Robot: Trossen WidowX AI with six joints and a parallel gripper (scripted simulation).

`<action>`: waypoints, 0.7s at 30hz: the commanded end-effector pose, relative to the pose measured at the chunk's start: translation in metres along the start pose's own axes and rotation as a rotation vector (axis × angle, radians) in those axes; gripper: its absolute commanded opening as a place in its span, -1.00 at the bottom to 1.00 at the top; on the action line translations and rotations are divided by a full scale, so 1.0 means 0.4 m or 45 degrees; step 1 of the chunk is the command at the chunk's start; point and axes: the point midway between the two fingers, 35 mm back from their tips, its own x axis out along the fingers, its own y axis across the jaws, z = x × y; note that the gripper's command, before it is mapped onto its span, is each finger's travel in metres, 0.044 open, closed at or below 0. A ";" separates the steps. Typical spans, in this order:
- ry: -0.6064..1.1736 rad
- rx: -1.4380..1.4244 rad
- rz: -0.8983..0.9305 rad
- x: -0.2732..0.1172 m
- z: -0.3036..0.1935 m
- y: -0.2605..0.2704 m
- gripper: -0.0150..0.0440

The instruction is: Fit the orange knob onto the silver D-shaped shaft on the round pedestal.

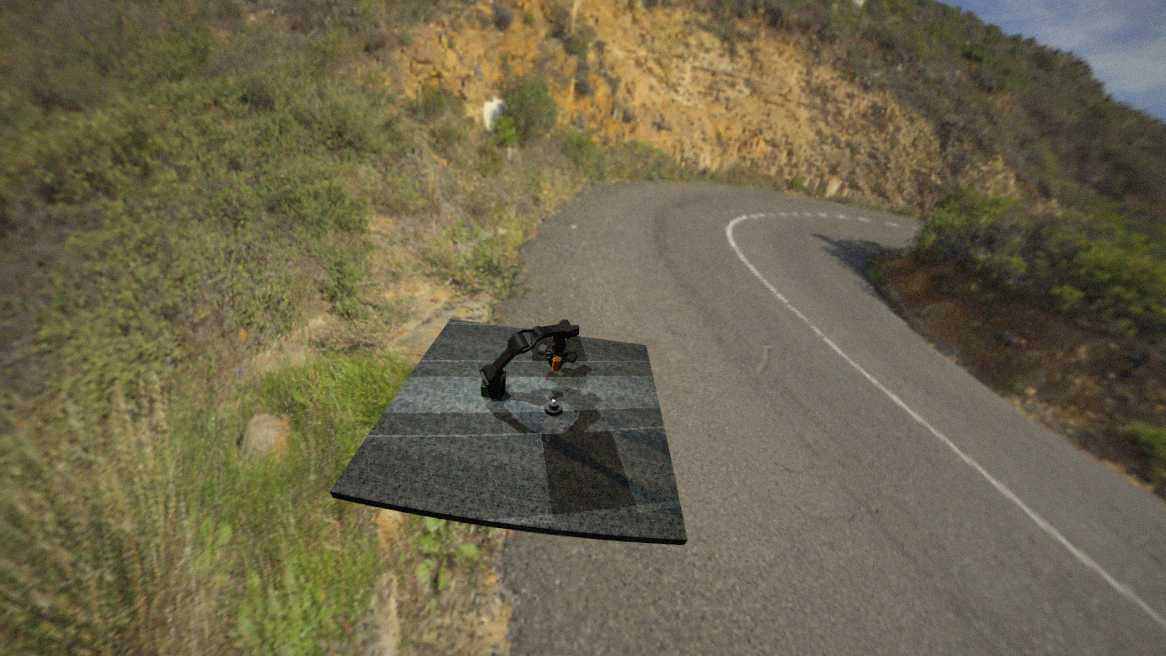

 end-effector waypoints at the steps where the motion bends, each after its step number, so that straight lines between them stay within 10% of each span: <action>1: 0.001 0.002 -0.017 -0.005 -0.001 0.004 -0.49; 21: 0.000 -0.008 -0.577 -0.105 0.013 0.065 -0.49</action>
